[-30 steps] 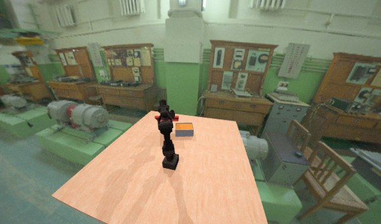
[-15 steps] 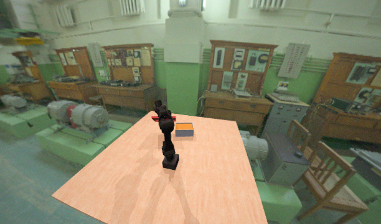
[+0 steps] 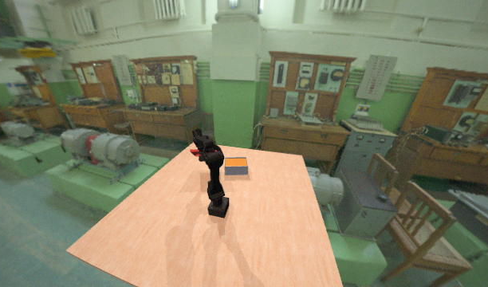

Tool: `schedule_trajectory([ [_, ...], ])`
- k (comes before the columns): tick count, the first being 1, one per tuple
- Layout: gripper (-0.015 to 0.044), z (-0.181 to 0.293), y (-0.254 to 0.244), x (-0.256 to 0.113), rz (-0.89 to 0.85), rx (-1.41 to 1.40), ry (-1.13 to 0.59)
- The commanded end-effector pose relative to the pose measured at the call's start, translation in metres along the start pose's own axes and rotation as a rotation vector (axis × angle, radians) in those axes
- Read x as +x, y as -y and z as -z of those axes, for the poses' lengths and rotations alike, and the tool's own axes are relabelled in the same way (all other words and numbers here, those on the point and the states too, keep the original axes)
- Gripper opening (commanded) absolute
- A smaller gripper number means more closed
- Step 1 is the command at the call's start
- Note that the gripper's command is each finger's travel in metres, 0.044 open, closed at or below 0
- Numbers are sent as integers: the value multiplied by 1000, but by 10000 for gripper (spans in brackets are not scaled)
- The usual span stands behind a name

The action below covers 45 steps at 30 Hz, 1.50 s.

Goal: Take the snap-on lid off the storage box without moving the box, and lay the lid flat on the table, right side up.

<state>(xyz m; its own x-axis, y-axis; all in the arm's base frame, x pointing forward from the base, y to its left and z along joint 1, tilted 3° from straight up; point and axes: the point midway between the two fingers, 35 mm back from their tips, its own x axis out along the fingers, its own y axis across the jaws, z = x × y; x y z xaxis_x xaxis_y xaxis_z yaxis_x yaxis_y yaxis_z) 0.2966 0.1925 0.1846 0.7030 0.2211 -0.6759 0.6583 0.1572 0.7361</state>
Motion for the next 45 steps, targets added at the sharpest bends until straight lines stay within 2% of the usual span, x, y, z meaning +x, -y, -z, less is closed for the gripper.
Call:
schedule_trajectory([
  [1,0,7,-4,-2,-13,7,3],
  [36,0,77,1,-9,-12,11,-1],
  [45,0,77,6,-6,-12,11,-1],
])
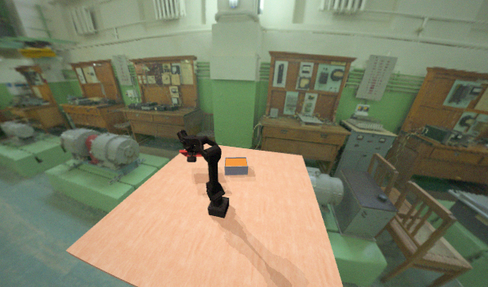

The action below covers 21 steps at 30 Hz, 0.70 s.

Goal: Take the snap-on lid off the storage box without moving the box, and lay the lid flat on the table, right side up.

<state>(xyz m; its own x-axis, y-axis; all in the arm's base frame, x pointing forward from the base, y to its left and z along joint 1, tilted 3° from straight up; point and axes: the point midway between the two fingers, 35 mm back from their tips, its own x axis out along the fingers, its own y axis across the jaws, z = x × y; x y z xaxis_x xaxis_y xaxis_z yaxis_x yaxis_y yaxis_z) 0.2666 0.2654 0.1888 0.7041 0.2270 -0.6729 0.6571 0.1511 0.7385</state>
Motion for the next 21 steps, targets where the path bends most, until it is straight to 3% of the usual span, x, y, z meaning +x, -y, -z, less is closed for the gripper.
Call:
schedule_trajectory([
  [1,0,-2,2,2,-8,6,5],
  [21,0,-3,17,14,-8,6,5],
])
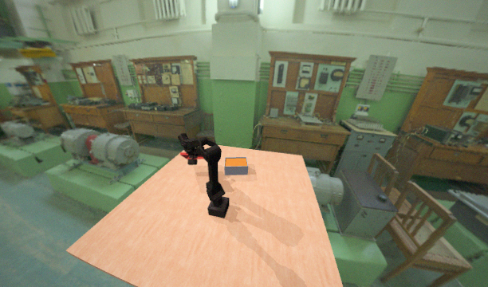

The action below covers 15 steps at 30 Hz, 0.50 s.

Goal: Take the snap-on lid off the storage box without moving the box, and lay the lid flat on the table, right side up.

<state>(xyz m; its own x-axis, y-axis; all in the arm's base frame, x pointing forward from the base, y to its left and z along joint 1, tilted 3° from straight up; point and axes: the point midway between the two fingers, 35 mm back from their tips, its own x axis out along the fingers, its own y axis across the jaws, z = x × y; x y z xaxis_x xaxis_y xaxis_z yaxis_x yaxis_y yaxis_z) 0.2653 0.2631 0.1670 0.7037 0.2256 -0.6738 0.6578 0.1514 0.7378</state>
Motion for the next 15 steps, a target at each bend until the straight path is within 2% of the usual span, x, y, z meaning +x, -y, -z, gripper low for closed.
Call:
schedule_trajectory([
  [1,0,0,1,2,-9,6,4],
  [15,0,0,9,9,-9,6,4],
])
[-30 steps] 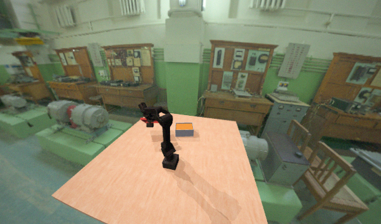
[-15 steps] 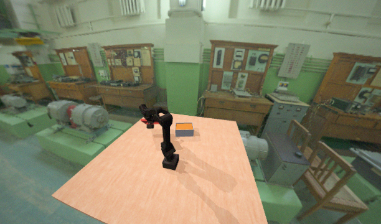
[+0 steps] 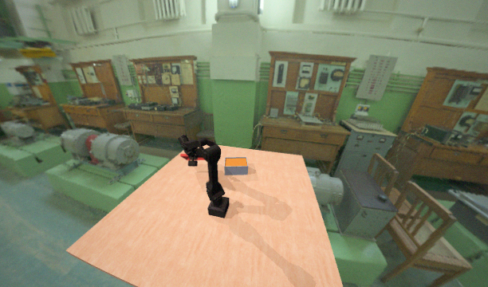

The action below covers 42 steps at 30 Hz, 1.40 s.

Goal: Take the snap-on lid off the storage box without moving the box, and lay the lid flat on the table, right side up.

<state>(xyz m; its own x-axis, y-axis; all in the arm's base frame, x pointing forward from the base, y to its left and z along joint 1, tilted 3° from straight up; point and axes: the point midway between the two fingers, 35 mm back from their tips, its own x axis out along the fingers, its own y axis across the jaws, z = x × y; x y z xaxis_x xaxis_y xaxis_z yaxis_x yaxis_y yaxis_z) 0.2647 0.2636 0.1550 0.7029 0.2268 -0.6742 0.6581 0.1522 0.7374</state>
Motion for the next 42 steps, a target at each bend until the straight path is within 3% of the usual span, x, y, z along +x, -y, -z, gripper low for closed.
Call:
schedule_trajectory([
  [1,0,-1,0,2,-10,7,5],
  [42,0,-1,26,23,-9,7,5],
])
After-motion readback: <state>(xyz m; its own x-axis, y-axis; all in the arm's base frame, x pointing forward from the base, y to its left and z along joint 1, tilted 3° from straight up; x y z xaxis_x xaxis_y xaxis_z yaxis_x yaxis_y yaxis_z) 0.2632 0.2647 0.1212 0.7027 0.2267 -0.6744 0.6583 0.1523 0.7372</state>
